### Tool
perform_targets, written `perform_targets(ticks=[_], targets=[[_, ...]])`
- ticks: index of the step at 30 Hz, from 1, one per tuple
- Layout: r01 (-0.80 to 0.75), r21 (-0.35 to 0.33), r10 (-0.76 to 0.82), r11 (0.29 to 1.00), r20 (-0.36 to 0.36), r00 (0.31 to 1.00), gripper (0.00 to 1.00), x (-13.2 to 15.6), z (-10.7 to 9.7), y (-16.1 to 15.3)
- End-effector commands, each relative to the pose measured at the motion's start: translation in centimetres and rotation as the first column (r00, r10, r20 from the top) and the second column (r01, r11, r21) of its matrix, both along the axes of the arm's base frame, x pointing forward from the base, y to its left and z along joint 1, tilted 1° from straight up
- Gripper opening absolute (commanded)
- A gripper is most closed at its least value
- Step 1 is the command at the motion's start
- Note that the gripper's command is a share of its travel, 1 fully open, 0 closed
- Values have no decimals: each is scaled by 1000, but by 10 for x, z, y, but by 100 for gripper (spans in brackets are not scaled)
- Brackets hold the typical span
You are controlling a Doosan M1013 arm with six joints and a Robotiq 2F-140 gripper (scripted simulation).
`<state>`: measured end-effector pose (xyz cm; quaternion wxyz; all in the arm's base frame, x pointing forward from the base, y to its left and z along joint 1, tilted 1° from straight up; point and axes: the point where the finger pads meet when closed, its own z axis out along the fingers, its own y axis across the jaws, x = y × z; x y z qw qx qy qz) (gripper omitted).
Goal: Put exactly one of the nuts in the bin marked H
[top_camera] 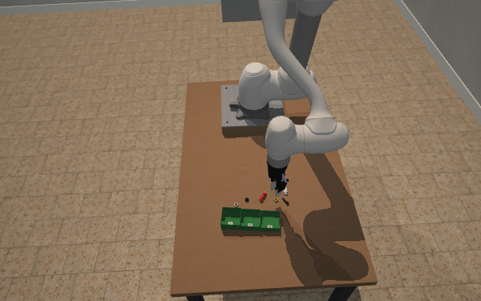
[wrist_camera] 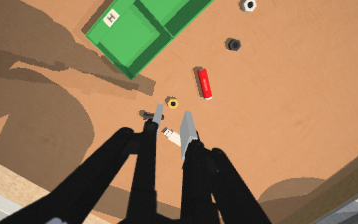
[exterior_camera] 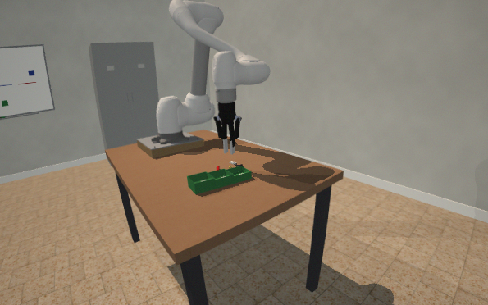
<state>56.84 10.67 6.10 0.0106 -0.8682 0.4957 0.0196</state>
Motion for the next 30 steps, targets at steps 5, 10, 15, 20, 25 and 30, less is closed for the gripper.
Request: perform_targets(ticks=[5,10,15,20,25,30], targets=[[261,-15,-261,965,14,965,19,-9,-7,7],[261,-15,-261,965,14,965,19,-9,-7,7],[261,-15,-261,965,14,965,19,-8,-7,6],[261,-15,-261,965,14,965,19,-8,-7,6],[261,-15,-261,965,14,965,19,-7,-7,5],[261,-15,-261,965,14,965,19,-7,-7,5]])
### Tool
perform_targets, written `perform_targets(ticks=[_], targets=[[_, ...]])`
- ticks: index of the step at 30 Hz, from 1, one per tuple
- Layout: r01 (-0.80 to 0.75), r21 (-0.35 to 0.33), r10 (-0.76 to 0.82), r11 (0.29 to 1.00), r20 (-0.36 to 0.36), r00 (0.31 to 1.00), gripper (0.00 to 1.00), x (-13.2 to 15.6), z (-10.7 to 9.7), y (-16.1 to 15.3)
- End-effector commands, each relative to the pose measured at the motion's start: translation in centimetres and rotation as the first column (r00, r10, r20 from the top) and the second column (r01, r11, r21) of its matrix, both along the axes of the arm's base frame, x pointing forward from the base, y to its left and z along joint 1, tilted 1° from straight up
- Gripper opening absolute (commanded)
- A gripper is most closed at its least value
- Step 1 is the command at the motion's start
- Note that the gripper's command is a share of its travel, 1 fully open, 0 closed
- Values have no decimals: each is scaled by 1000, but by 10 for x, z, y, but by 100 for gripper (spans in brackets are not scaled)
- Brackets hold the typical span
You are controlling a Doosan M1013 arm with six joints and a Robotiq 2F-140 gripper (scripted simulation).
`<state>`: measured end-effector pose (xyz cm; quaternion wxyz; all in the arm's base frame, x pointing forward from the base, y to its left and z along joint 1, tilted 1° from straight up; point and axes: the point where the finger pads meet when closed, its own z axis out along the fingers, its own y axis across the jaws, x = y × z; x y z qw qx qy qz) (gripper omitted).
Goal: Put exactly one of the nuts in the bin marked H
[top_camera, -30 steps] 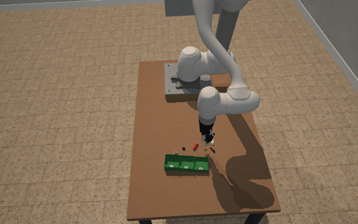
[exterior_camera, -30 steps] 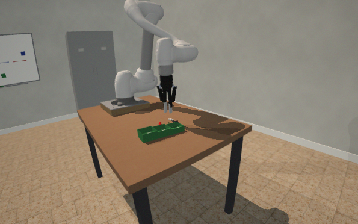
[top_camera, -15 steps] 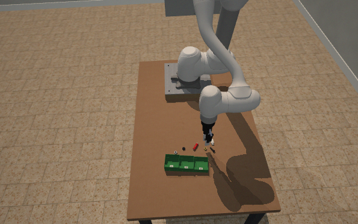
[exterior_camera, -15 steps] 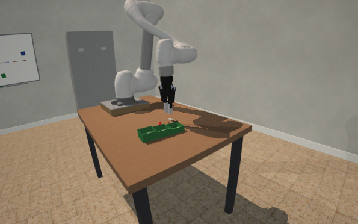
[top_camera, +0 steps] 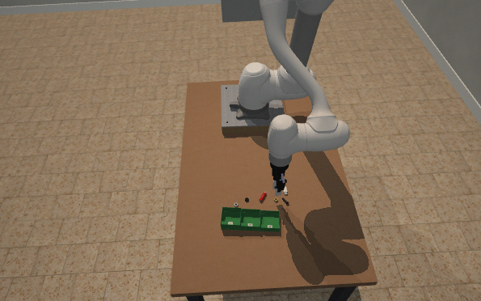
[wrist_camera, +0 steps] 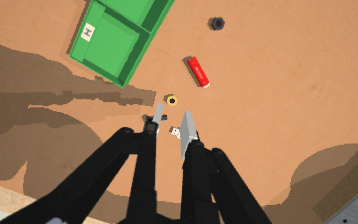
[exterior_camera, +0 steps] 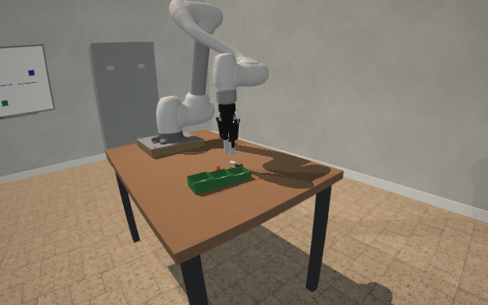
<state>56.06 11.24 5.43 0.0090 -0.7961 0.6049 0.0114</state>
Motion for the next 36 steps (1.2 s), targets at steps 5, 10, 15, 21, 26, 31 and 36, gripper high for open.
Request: perform_targets(ticks=[5,10,15,21,26,31,36], targets=[[2,-3,-2,1000,4,1000,19,2,0,-1],[2,-3,-2,1000,4,1000,19,2,-4,-2],[2,-3,-2,1000,4,1000,19,2,-24,-2],[2,-3,-2,1000,4,1000,19,1,-40,-2],[2,-3,-2,1000,4,1000,19,1,-57,-1],[2,-3,-2,1000,4,1000,19,1,-57,-1],[2,-3,-2,1000,4,1000,19,0,-57,0]])
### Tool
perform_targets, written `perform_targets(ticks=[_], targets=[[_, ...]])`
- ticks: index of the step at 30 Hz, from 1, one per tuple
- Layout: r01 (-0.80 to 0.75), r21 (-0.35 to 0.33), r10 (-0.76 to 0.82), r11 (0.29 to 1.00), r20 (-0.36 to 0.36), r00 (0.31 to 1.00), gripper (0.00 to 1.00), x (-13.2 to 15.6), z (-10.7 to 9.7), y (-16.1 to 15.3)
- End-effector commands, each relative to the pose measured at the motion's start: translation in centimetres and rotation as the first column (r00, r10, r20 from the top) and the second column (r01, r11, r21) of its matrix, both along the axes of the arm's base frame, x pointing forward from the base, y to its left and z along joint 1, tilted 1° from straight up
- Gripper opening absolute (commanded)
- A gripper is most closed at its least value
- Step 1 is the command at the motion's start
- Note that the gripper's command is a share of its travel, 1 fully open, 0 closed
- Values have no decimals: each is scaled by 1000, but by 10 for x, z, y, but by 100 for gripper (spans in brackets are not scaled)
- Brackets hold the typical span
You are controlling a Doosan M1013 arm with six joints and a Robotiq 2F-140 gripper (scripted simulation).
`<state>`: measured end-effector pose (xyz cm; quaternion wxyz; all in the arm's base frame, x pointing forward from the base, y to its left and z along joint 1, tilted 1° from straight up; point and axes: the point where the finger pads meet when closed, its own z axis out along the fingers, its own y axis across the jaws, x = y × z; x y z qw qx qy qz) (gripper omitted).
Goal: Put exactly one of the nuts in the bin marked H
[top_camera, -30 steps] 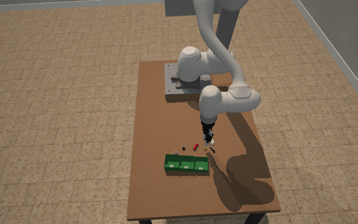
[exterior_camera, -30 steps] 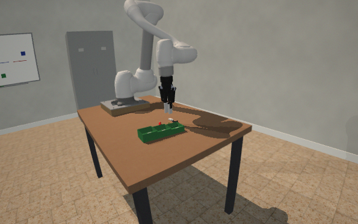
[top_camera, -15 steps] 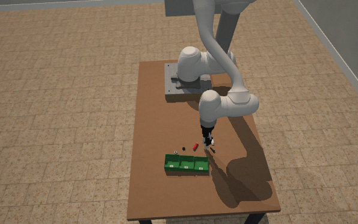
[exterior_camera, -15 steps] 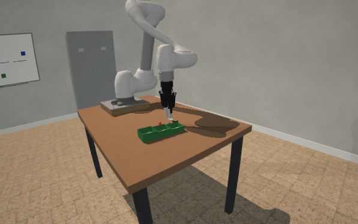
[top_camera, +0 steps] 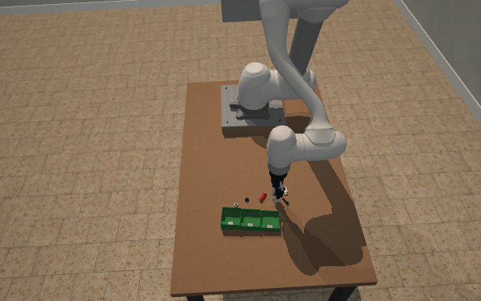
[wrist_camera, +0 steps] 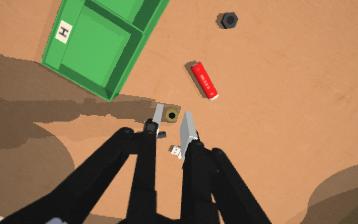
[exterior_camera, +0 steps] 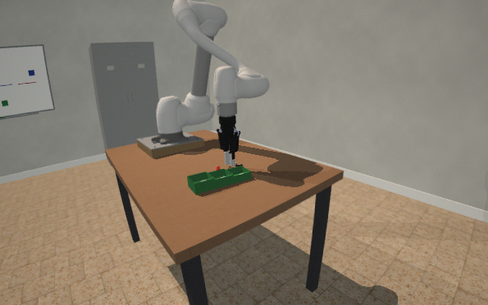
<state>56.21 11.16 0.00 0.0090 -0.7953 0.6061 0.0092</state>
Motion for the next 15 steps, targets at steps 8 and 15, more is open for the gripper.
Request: perform_targets(ticks=[8,15], targets=[[-1,-1,1,1000,0,1000,19,-2,-2,1],[-1,-1,1,1000,0,1000,19,-2,-2,2]])
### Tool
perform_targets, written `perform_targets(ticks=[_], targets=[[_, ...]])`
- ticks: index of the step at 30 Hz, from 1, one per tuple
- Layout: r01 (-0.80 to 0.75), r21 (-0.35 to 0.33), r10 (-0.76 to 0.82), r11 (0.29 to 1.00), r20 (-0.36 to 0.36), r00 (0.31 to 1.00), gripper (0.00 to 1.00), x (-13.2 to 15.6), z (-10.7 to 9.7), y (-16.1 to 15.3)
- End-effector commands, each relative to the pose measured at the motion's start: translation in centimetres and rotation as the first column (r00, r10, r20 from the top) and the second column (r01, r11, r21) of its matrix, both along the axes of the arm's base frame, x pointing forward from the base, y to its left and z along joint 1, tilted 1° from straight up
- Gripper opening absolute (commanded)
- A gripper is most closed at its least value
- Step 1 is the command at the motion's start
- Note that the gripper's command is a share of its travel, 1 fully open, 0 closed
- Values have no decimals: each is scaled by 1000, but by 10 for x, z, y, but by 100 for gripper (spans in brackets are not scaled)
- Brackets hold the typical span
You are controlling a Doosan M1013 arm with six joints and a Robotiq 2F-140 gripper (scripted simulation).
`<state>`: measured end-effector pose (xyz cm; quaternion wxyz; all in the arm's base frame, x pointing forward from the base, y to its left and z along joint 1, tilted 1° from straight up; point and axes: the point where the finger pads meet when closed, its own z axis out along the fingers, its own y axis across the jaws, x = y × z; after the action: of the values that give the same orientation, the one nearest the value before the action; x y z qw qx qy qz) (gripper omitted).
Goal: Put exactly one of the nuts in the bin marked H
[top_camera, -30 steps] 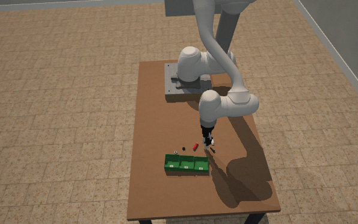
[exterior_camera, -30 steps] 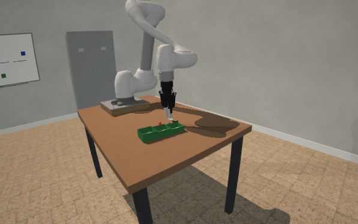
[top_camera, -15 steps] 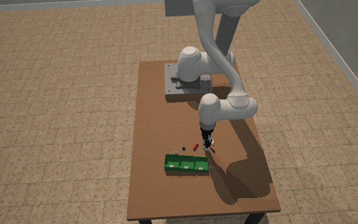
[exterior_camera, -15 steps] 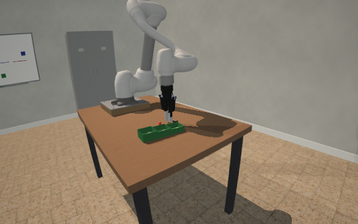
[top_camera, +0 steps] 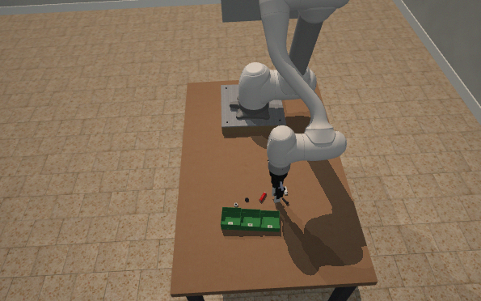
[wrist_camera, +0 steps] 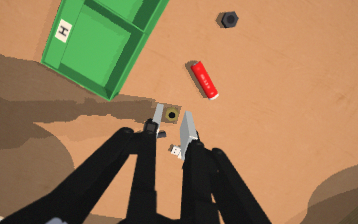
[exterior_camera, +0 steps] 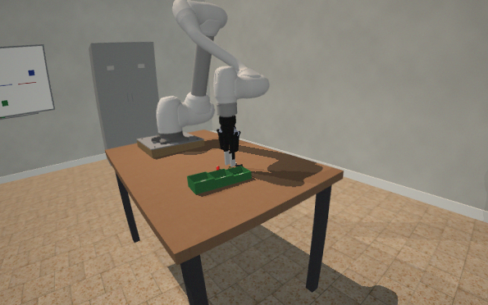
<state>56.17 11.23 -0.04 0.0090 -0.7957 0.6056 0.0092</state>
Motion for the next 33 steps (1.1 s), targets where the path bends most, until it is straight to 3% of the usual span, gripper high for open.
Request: perform_targets(ticks=[1,33], targets=[[0,-1,0,1000,0,1000,19,-1,-2,1],[0,-1,0,1000,0,1000,19,-1,-14,2]])
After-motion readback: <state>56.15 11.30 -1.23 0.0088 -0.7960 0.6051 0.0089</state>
